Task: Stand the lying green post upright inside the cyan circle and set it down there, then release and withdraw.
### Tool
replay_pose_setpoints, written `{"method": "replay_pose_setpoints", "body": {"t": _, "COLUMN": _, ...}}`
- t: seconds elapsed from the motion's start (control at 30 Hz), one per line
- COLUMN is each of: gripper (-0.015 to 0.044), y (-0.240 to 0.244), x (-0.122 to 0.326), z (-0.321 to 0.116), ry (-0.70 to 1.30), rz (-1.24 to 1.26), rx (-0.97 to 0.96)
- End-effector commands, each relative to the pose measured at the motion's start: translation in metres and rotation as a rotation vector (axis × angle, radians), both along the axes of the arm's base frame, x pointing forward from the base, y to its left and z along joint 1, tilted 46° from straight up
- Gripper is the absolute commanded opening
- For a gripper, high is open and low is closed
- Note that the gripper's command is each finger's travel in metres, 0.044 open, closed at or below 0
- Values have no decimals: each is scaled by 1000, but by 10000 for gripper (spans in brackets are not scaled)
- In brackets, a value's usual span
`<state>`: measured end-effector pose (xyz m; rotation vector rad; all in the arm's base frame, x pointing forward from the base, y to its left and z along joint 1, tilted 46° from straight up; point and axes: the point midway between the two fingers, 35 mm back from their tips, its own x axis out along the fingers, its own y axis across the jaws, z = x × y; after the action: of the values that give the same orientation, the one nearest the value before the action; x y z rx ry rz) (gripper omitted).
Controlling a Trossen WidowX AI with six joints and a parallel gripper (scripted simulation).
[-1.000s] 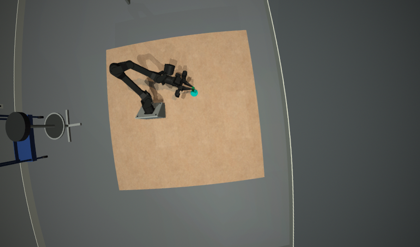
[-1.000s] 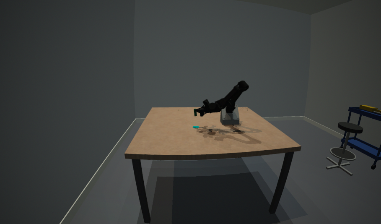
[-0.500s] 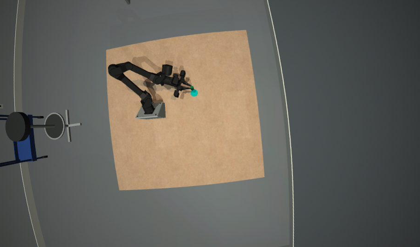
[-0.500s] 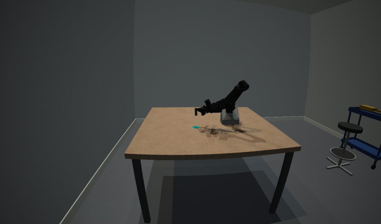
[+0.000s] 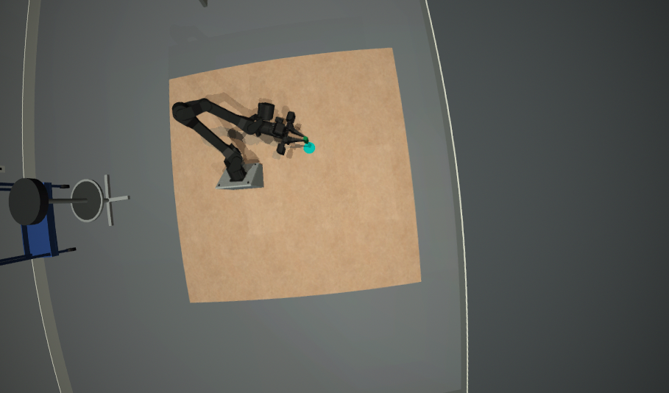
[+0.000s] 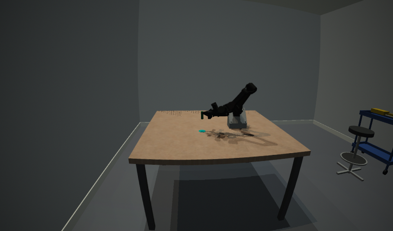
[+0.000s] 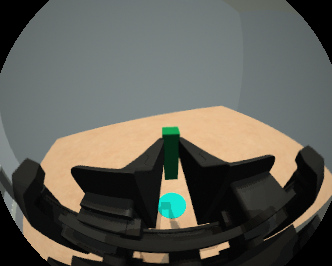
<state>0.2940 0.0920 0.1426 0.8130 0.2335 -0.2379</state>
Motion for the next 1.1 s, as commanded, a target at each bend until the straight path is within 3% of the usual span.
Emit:
{"method": "replay_pose_setpoints", "body": {"t": 0.0, "gripper": 23, "y": 6, "x": 1, "z": -6, "ry": 6, "rz": -2, "rx": 0}}
{"method": "replay_pose_setpoints", "body": {"t": 1.07, "gripper": 23, "y": 64, "x": -4, "z": -65, "ry": 7, "rz": -1, "rx": 1}}
